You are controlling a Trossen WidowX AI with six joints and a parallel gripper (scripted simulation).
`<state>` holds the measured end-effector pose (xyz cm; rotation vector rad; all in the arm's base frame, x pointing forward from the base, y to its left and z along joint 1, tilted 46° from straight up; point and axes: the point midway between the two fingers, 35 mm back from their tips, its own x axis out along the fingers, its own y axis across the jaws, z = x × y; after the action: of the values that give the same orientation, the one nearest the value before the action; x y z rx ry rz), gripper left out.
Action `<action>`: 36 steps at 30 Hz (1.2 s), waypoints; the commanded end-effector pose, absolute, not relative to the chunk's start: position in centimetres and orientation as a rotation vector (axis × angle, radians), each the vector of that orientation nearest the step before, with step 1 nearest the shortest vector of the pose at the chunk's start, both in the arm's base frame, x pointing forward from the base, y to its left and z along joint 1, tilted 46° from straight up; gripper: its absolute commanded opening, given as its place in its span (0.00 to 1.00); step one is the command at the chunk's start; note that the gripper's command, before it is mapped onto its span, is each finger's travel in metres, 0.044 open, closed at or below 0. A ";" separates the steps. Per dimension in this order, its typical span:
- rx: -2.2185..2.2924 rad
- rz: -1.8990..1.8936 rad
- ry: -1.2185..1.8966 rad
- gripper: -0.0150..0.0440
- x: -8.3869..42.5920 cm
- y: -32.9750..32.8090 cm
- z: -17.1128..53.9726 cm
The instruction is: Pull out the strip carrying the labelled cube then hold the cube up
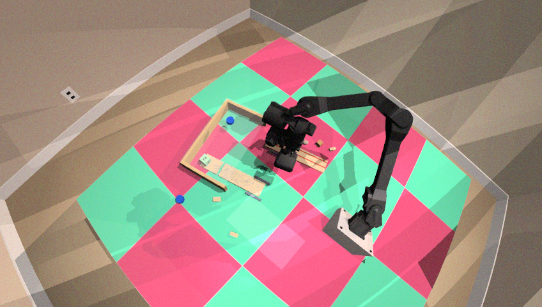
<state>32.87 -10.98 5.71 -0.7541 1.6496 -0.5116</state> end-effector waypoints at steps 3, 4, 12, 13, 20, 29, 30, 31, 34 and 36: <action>-0.749 -0.509 1.643 0.25 31.1 -10.3 5.4; -0.749 -0.509 1.644 0.25 30.7 -10.2 5.3; -0.749 -0.509 1.645 0.25 28.4 -9.6 4.8; -0.749 -0.509 1.645 0.25 28.4 -9.5 4.8; -0.748 -0.508 1.645 0.25 28.7 -7.1 7.2; -0.748 -0.508 1.645 0.25 28.7 -7.0 7.2; -0.748 -0.508 1.645 0.25 28.7 -7.0 7.2; -0.748 -0.508 1.645 0.25 28.7 -7.0 7.2; -0.748 -0.508 1.645 0.25 28.7 -7.0 7.2; -0.748 -0.508 1.645 0.25 28.7 -7.0 7.2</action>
<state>28.78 -7.06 7.24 -0.7539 1.6447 -0.5087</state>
